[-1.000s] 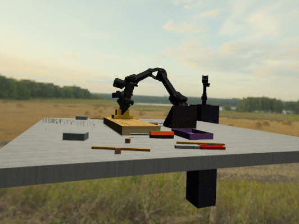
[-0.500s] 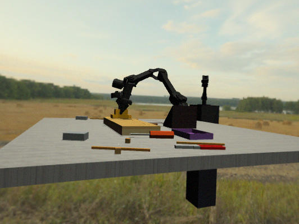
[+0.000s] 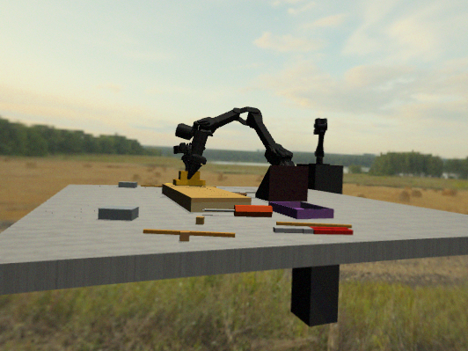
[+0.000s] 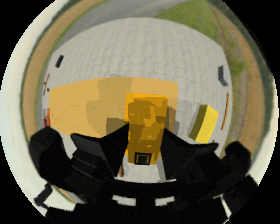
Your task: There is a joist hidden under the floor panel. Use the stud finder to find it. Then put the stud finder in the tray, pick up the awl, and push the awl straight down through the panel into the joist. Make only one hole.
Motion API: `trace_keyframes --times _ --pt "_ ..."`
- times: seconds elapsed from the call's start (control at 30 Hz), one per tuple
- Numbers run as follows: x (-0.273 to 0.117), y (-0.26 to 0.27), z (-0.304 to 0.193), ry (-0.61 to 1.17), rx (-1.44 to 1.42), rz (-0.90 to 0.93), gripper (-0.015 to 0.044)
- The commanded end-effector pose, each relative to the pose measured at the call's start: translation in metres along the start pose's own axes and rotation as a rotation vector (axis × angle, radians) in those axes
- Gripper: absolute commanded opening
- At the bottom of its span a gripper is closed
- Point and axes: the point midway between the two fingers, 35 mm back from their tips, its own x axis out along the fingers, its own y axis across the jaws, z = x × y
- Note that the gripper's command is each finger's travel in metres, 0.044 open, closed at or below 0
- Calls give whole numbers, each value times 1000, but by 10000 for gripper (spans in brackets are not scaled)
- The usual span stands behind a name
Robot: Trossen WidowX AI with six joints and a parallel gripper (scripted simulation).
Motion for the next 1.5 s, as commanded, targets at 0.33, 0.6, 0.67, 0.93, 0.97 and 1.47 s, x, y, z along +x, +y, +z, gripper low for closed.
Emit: trace_keyframes --times 0.33,0.6,0.67,0.93,0.97,1.47 --pt "-36 0 14 4 5 3 0" --pt "-77 -2 24 6 8 -3 0" --pt "-88 -3 25 5 8 -5 0" --pt "-96 12 32 -3 -32 16 0" --pt "-96 20 35 -6 -52 28 0" --pt "-107 177 55 -57 -429 213 0"
